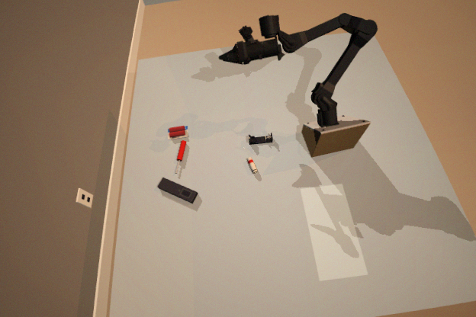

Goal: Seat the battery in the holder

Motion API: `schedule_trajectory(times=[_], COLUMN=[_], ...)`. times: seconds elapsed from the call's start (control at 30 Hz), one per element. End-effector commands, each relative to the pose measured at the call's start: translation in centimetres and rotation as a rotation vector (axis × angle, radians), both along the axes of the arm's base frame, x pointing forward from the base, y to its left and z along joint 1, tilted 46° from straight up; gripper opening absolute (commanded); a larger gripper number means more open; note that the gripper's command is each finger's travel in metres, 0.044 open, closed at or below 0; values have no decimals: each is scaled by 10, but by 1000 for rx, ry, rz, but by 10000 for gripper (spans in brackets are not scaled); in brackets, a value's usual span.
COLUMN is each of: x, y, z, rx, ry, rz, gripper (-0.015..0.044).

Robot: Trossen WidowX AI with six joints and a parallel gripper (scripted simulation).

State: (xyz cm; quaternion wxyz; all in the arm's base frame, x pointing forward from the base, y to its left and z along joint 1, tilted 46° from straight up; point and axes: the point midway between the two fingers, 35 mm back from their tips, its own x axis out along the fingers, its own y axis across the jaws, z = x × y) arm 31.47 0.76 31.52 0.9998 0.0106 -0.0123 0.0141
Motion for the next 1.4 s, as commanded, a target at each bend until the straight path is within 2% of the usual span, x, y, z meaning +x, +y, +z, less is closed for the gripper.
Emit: schedule_trajectory(times=[0.0, 0.2, 0.5, 0.73, 0.97, 1.03, 1.37], x=[2, 43, 56, 25, -6, -8, -8], y=[0, 17, 48, 66, 67, 67, 66], z=[-2, -80, -215, -306, -364, -368, -369], rx=[-7, -285, -904, -1475, -2067, -2125, -2125], ry=[11, 355, 897, 1254, 1513, 1533, 1532], rz=[-1, -1, 181, 506, 888, 924, 924], gripper=[374, 230, 230, 230, 230, 230, 230])
